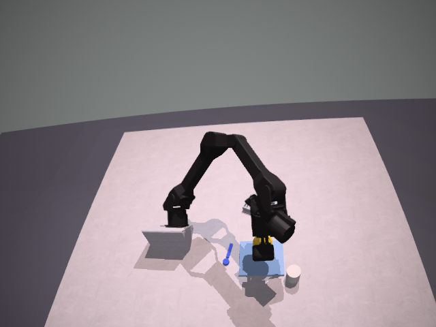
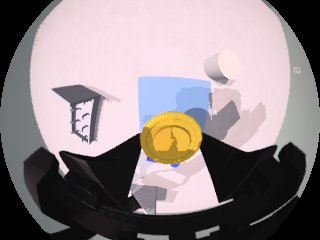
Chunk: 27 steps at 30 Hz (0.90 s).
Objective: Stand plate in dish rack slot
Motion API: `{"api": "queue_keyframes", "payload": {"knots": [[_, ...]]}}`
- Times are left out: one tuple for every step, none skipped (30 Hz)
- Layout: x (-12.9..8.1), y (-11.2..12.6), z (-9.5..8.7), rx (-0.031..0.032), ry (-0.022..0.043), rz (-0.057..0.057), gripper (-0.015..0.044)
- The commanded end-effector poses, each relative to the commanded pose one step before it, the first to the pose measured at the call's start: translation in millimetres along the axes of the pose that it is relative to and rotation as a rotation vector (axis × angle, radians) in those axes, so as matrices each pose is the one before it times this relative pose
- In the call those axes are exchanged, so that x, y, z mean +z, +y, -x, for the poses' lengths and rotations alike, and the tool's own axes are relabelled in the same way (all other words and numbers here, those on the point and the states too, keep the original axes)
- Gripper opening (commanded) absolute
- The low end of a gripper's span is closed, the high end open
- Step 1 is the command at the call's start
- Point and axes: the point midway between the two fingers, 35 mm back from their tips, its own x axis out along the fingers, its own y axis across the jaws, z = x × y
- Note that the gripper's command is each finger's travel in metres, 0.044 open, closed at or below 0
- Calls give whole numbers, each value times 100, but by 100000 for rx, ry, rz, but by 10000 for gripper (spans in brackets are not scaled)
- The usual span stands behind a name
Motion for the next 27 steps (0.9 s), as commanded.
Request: {"api": "queue_keyframes", "payload": {"knots": [[6, -40, 1823, -527, -128, 652, 0], [8, -10, 404, -2, 10, -11, 0], [3, -5, 403, 12, 11, -5, 0], [-1, 2, 399, 35, 11, 8, 0], [-6, 7, 398, 48, 11, 14, 0], [-11, 11, 397, 56, 11, 18, 0], [-13, 12, 326, 49, 9, 16, 0], [-9, 8, 196, 31, 5, 10, 0], [-3, 3, 65, 11, 2, 3, 0], [6, 76, 17, -21, -16, -569, 0], [15, 229, 50, -62, -49, -1705, 0], [15, 383, 82, -99, -84, -2842, 0], [-1, 465, 96, -114, -106, -3451, 0], [-22, 464, 92, -106, -110, -3450, 0], [-44, 462, 89, -99, -114, -3449, 0], [-66, 459, 85, -91, -117, -3447, 0], [-87, 454, 81, -84, -120, -3446, 0], [-108, 449, 78, -76, -123, -3445, 0], [-129, 443, 74, -68, -125, -3443, 0], [-149, 436, 71, -60, -127, -3441, 0], [-169, 428, 67, -52, -128, -3441, 0], [-189, 419, 64, -44, -129, -3440, 0], [-208, 409, 60, -37, -130, -3439, 0], [-227, 398, 57, -29, -130, -3437, 0], [-245, 386, 54, -21, -129, -3436, 0], [-262, 373, 50, -13, -129, -3435, 0], [-279, 359, 47, -5, -127, -3434, 0]]}}
